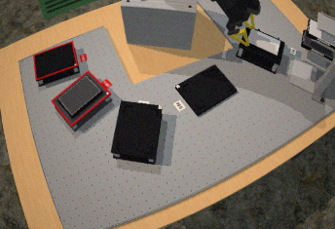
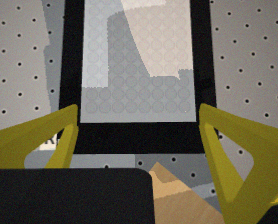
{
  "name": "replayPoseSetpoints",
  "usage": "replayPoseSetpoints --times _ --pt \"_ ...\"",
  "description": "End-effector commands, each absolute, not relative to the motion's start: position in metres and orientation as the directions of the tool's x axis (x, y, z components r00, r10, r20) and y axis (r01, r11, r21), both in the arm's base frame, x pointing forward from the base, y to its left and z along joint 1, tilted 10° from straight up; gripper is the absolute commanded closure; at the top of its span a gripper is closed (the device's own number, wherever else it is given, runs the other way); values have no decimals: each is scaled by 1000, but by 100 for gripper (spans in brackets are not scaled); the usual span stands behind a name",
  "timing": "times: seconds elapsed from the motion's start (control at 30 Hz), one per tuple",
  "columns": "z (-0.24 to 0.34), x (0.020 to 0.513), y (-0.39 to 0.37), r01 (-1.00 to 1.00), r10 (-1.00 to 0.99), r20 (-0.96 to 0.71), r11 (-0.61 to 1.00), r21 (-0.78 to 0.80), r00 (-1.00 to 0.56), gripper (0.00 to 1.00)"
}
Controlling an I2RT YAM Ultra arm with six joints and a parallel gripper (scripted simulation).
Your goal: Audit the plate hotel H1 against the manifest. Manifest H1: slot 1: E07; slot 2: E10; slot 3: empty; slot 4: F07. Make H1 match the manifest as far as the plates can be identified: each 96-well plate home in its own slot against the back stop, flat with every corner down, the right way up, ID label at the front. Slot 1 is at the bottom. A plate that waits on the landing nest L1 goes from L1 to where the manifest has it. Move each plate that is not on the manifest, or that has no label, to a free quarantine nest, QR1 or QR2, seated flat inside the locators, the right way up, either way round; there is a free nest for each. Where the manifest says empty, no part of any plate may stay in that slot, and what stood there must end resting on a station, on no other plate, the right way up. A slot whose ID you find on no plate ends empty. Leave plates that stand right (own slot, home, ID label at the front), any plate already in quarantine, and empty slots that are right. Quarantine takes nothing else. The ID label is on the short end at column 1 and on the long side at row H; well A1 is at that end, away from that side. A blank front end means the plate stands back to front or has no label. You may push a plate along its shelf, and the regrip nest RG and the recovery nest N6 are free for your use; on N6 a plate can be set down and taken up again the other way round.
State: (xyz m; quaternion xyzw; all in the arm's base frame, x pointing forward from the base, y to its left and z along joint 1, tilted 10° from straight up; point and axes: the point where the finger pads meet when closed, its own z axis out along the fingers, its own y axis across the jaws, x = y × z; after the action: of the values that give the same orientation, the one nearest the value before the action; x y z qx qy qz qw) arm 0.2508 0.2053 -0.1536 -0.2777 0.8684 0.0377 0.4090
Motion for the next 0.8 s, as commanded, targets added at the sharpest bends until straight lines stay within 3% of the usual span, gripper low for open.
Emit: replayPoseSetpoints --times 0.0,0.27,0.3,0.77 --pt "-153 255 210 -513 -446 -741 843 -160 -502 7" --pt "-153 255 210 -513 -446 -741 843 -160 -502 7" --pt "-153 255 210 -513 -446 -741 843 -160 -502 0" --pt "-153 255 210 -513 -446 -741 843 -160 -502 0"
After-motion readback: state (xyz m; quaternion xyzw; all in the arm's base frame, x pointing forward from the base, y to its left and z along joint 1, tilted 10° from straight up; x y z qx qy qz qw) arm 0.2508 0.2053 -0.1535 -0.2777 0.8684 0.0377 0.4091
